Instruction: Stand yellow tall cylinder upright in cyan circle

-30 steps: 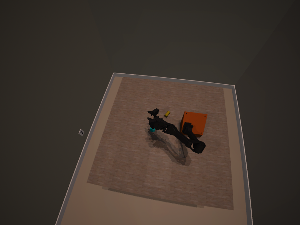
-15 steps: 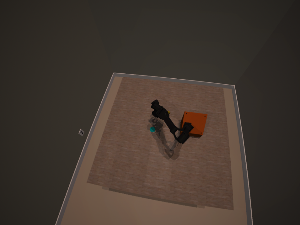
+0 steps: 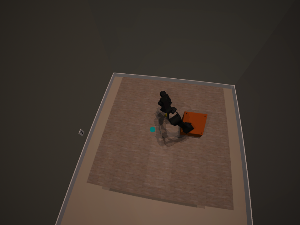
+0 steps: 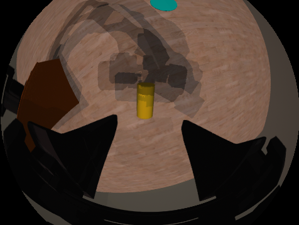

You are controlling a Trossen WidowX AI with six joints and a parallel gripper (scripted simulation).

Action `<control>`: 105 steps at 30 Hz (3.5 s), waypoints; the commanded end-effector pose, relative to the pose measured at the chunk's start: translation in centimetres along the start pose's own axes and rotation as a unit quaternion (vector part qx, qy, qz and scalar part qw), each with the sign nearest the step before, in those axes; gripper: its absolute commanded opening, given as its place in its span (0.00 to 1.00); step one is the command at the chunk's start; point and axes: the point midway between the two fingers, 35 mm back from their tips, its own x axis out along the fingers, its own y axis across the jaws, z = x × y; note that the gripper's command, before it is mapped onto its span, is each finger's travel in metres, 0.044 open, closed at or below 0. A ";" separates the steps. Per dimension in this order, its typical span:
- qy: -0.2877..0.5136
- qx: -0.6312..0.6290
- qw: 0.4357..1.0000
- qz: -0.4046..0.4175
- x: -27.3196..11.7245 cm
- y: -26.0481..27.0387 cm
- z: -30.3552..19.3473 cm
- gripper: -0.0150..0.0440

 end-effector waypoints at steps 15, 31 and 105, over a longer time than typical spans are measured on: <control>-0.035 -0.019 0.999 0.017 11.1 0.7 0.7 0.78; -0.035 -0.019 0.999 0.017 11.3 0.8 0.7 0.43; -0.007 0.289 0.957 0.010 -1.9 -2.4 8.3 0.43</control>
